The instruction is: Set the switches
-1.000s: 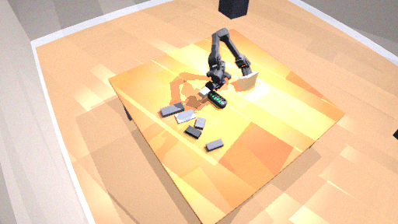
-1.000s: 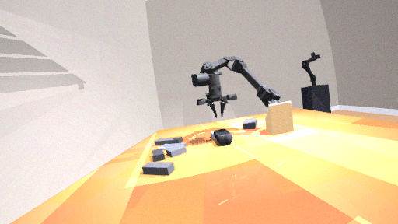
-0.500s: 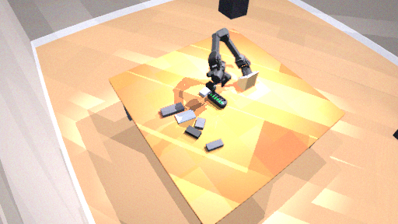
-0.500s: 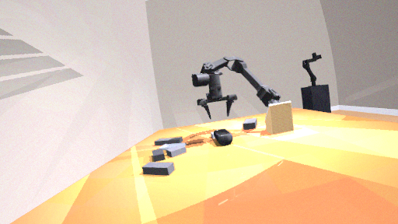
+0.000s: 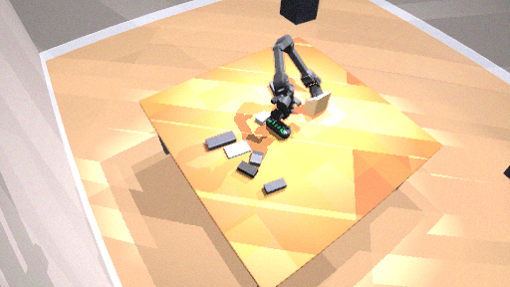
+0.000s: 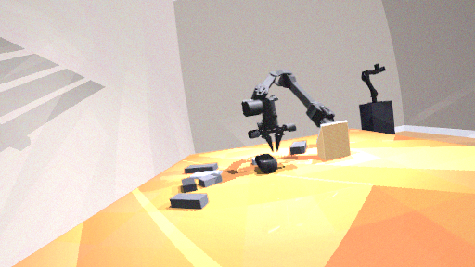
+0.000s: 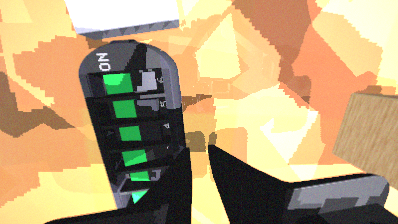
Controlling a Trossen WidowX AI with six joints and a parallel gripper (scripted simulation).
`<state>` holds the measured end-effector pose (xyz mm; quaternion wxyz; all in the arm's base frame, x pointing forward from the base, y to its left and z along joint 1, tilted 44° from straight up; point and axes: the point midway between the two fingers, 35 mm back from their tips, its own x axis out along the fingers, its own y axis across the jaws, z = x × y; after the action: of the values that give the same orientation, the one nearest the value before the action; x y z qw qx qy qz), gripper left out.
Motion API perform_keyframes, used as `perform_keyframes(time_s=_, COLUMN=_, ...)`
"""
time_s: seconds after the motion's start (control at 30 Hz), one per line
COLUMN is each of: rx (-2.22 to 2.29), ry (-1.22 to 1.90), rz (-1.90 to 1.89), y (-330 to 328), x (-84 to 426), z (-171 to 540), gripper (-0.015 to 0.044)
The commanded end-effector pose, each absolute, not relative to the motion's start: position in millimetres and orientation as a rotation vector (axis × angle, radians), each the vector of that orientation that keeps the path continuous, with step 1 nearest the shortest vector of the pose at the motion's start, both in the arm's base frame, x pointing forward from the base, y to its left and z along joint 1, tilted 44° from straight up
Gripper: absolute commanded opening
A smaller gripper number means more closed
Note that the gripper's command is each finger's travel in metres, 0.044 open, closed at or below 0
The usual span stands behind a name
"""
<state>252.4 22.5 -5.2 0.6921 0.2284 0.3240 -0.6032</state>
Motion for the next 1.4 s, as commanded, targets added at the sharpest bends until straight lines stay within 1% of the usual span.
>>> perform_keyframes(time_s=0.0, rx=0.511, ry=0.722, rz=-1.345, y=20, x=251, z=-6, gripper=0.0000)
perform_keyframes(time_s=0.73, rx=0.513, ry=0.723, rz=-1.346, y=21, x=251, z=-6, gripper=0.0000)
perform_keyframes(time_s=0.9, rx=0.514, ry=0.725, rz=-1.346, y=53, x=248, z=28, gripper=0.0131)
perform_keyframes(time_s=1.13, rx=0.514, ry=0.725, rz=-1.346, y=55, x=247, z=30, gripper=0.0315)
perform_keyframes(time_s=1.37, rx=0.514, ry=0.725, rz=-1.346, y=55, x=247, z=30, gripper=0.0131)
